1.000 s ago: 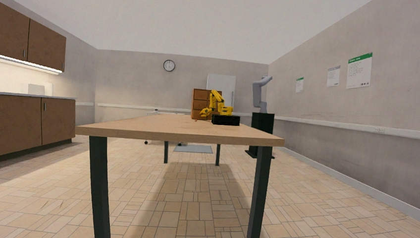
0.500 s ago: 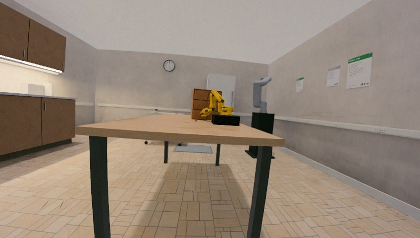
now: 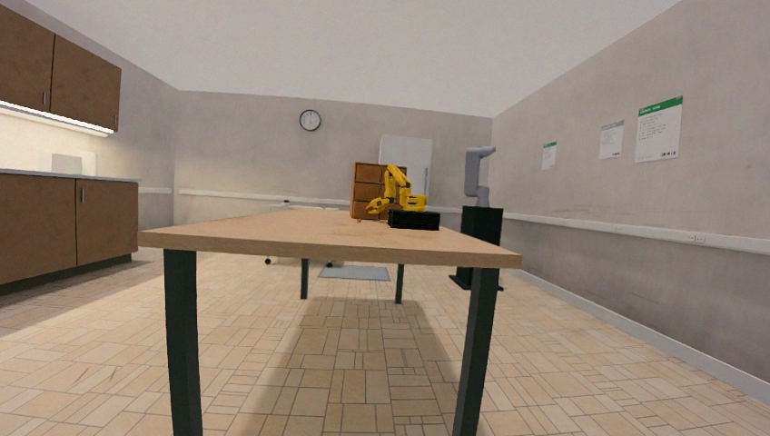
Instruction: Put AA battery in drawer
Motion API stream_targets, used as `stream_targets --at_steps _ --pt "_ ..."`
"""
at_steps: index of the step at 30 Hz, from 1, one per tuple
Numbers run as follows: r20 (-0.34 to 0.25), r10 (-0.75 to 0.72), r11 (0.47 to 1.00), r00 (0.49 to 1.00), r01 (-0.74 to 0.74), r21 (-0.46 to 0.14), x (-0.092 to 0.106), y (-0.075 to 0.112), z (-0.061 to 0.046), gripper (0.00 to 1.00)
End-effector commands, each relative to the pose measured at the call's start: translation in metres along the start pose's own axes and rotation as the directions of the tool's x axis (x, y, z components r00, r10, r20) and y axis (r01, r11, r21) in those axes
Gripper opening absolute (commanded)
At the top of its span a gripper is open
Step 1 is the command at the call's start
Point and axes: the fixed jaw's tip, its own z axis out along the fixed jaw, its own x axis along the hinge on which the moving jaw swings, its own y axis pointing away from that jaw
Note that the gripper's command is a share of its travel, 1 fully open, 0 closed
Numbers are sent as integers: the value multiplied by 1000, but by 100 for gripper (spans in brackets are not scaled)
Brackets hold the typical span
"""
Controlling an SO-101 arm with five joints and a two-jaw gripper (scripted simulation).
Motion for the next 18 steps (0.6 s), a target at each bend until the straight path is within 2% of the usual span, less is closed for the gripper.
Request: stream_targets --at_steps 1,18 --pt "-24 -2 1000 1000 2 -11 7 3 -2 0" --pt "-29 -4 1000 1000 3 -14 8 3 -4 0"
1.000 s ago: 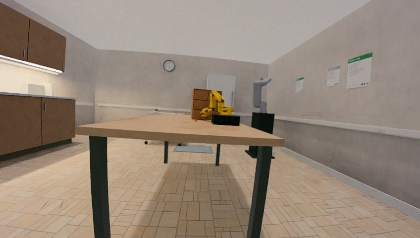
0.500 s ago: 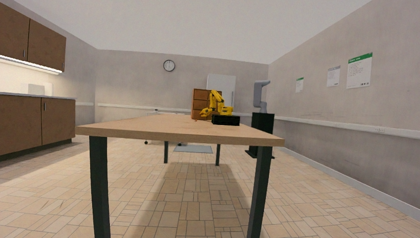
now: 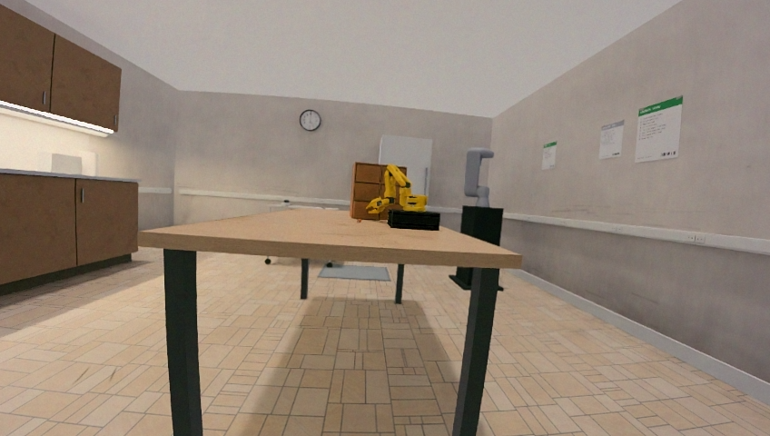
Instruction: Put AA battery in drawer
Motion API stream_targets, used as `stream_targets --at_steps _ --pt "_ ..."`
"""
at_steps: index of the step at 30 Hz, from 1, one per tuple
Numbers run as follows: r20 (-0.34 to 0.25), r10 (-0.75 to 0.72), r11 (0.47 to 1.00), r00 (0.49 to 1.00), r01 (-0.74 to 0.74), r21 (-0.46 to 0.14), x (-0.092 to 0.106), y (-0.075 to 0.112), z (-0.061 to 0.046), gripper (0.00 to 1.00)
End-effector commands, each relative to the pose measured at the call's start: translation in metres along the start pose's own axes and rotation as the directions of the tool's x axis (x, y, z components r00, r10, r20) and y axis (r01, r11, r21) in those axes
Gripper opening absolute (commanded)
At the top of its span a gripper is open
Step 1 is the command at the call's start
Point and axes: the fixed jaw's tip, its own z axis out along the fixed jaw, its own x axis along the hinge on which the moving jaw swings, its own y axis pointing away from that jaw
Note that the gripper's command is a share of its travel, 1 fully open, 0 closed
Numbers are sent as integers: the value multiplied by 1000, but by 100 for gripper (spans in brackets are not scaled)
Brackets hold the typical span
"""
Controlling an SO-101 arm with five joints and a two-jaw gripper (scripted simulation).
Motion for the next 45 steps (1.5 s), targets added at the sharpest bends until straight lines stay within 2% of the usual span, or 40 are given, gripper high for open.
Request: stream_targets --at_steps 1,27,45 --pt "-27 -3 1000 1000 2 -12 8 3 -3 0" --pt "-32 -5 1000 999 5 -15 10 3 -5 0" --pt "-32 -5 1000 999 5 -15 10 3 -5 13"
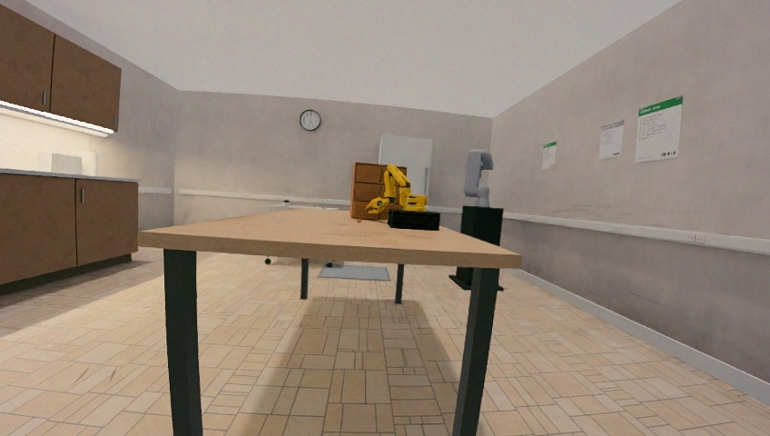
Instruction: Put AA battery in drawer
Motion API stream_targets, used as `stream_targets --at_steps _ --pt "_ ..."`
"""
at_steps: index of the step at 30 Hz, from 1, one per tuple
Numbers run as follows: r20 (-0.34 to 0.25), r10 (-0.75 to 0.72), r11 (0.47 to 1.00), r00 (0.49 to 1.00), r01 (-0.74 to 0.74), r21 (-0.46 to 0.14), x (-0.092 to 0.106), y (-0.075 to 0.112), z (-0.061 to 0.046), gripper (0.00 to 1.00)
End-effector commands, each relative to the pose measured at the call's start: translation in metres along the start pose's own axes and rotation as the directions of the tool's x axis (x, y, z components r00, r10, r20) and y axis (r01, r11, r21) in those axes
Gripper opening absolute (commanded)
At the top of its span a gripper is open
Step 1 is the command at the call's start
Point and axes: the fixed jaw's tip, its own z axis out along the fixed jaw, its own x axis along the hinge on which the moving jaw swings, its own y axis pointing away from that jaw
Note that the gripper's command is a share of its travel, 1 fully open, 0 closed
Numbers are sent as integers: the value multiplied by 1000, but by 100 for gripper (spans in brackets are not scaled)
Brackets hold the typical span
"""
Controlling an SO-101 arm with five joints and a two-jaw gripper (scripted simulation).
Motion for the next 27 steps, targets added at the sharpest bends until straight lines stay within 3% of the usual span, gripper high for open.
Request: stream_targets --at_steps 1,16,27 --pt "-15 2 1000 1000 -2 -1 5 0 -2 13" --pt "-15 2 1000 1000 -2 -1 5 0 -2 21" --pt "-82 -27 1000 996 26 -16 23 2 -20 21"
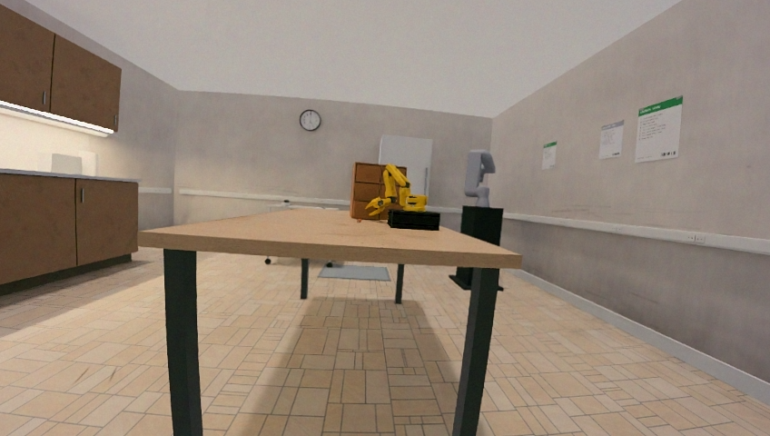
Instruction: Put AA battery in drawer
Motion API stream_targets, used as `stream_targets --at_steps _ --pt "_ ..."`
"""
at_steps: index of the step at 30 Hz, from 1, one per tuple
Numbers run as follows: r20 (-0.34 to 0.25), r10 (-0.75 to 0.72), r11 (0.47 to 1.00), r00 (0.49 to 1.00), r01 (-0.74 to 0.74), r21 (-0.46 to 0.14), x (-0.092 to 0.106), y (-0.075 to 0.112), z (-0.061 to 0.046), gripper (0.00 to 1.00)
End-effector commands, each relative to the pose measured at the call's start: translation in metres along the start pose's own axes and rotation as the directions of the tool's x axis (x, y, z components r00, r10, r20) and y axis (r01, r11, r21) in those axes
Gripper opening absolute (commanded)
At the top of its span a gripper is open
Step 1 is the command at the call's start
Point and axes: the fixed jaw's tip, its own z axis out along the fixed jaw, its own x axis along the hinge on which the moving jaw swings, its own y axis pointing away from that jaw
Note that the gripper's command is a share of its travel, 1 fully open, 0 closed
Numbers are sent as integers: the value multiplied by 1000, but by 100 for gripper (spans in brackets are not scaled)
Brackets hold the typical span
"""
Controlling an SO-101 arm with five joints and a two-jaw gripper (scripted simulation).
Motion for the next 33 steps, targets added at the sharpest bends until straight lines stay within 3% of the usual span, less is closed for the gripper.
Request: stream_targets --at_steps 1,13,23,33 --pt "-36 -10 1000 999 10 5 10 -1 -8 21" --pt "-94 -36 999 995 36 -8 23 2 -24 21" --pt "-94 -36 999 995 36 -8 23 2 -24 21" --pt "-134 -149 987 980 156 39 21 7 -15 21"
